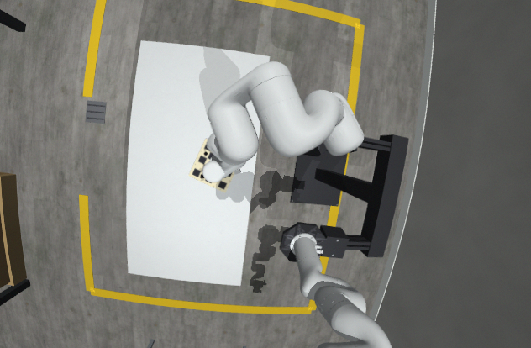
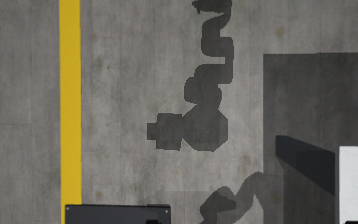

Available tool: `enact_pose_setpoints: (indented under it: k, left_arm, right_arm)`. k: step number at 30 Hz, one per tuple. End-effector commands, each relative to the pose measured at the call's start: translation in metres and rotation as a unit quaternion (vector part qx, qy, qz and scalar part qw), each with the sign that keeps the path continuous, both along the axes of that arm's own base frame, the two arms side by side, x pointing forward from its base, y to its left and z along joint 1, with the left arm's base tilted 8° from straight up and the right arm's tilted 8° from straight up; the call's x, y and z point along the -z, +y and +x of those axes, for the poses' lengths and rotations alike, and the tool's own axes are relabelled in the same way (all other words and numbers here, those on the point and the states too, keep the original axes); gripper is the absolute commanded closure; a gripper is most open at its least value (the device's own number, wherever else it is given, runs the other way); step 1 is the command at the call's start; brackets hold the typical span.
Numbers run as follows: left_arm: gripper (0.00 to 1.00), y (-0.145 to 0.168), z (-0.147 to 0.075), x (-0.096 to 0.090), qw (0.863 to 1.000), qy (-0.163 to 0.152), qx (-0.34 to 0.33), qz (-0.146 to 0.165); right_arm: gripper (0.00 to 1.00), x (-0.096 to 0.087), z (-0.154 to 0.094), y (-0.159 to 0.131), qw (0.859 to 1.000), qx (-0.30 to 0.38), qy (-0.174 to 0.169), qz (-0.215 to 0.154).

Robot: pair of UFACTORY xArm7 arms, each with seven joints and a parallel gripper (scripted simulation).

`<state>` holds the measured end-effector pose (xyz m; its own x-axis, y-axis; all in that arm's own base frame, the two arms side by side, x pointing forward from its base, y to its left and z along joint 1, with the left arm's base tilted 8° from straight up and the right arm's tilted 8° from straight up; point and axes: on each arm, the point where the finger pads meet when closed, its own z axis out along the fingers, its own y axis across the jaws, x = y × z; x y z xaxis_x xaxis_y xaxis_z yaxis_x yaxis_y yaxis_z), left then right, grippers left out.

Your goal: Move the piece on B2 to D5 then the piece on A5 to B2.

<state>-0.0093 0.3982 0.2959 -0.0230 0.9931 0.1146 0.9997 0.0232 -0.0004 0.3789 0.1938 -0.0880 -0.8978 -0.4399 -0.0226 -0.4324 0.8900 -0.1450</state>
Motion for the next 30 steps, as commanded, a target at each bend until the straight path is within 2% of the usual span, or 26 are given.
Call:
enact_pose_setpoints:
  k: [1, 7, 16, 18, 25, 30]
  left_arm:
    - [0.00, 0.001, 0.000, -0.002, 1.000, 0.000, 0.000, 0.002]
    - [0.00, 0.001, 0.000, -0.002, 1.000, 0.000, 0.000, 0.002]
    - [0.00, 0.001, 0.000, -0.002, 1.000, 0.000, 0.000, 0.002]
    - [0.00, 0.001, 0.000, -0.002, 1.000, 0.000, 0.000, 0.002]
    - [0.00, 0.001, 0.000, -0.002, 1.000, 0.000, 0.000, 0.002]
    - [0.00, 0.001, 0.000, -0.002, 1.000, 0.000, 0.000, 0.002]
  right_arm:
    - [1.00, 0.001, 0.001, 0.001, 1.000, 0.000, -0.001, 0.001]
    - [1.00, 0.020, 0.003, -0.002, 1.000, 0.000, -0.001, 0.001]
    - [1.00, 0.062, 0.007, -0.007, 1.000, 0.000, -0.001, 0.001]
    - [1.00, 0.062, 0.007, -0.007, 1.000, 0.000, -0.001, 0.001]
    - [1.00, 0.086, 0.009, -0.010, 1.000, 0.000, -0.001, 0.001]
    - [1.00, 0.091, 0.009, -0.010, 1.000, 0.000, -0.001, 0.001]
